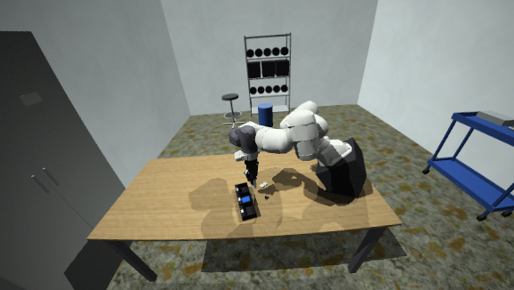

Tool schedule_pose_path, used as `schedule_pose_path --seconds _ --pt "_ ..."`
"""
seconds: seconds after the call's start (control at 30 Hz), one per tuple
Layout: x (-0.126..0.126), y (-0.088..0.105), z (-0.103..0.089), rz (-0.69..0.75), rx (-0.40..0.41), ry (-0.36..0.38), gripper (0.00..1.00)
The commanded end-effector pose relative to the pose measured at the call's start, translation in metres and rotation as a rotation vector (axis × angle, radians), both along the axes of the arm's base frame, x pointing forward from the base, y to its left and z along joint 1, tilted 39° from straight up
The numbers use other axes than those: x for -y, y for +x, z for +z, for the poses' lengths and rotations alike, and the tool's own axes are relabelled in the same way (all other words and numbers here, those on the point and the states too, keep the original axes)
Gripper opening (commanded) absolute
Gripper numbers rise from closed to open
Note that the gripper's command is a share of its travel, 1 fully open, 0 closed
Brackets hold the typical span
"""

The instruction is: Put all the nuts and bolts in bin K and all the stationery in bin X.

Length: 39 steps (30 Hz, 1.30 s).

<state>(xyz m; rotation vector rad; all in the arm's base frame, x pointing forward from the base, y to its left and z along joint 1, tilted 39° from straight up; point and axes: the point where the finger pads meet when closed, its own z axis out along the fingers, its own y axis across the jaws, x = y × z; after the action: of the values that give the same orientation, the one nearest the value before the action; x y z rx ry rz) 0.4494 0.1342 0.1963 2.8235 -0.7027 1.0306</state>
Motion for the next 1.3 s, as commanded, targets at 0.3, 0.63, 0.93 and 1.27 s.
schedule_pose_path --seconds 0.3,0.63,0.93,1.27 --pt "-0.0004 -0.0014 0.0002 -0.005 -0.001 0.006 0.06" --pt "-0.0004 -0.0014 0.0002 -0.005 -0.001 0.006 0.06" --pt "-0.0004 -0.0014 0.0002 -0.005 -0.001 0.006 0.06" --pt "-0.0023 -0.0069 0.0091 -0.005 -0.001 0.006 0.06"
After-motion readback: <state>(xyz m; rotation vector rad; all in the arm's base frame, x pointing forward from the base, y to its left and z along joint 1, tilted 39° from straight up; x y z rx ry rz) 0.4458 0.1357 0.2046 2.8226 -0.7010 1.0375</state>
